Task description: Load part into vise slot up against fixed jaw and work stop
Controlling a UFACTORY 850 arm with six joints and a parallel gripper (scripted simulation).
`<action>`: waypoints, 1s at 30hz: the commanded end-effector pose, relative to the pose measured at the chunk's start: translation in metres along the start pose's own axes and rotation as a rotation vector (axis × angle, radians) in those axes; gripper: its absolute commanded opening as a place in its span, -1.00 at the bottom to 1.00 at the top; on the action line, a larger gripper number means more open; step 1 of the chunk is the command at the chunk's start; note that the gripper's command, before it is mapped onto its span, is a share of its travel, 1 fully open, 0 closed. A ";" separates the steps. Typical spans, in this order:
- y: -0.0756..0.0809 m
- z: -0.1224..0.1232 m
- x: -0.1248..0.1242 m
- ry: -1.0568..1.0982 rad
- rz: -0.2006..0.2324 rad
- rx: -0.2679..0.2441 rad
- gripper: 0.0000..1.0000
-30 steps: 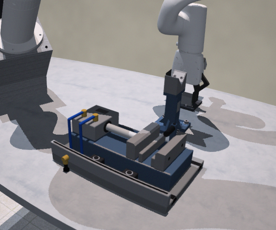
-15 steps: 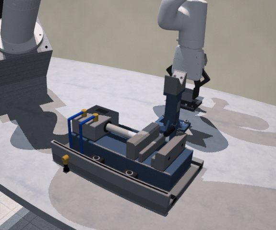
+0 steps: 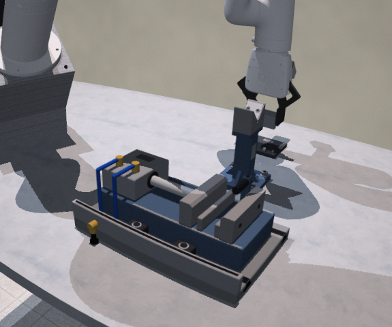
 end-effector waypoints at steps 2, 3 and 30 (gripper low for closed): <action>0.017 0.000 0.001 0.000 0.000 0.000 -1.00; 0.021 0.000 0.001 0.000 0.000 0.000 -1.00; 0.119 0.000 0.000 0.000 0.000 0.000 -1.00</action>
Point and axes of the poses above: the point where the finger pads meet when closed, its own y axis back along the fingers, its own x axis across the jaws, z = x × y, the point moved 2 cm from there along y, back along the fingers, and after that the axes turned 9 degrees about y, right-handed, at the moved point
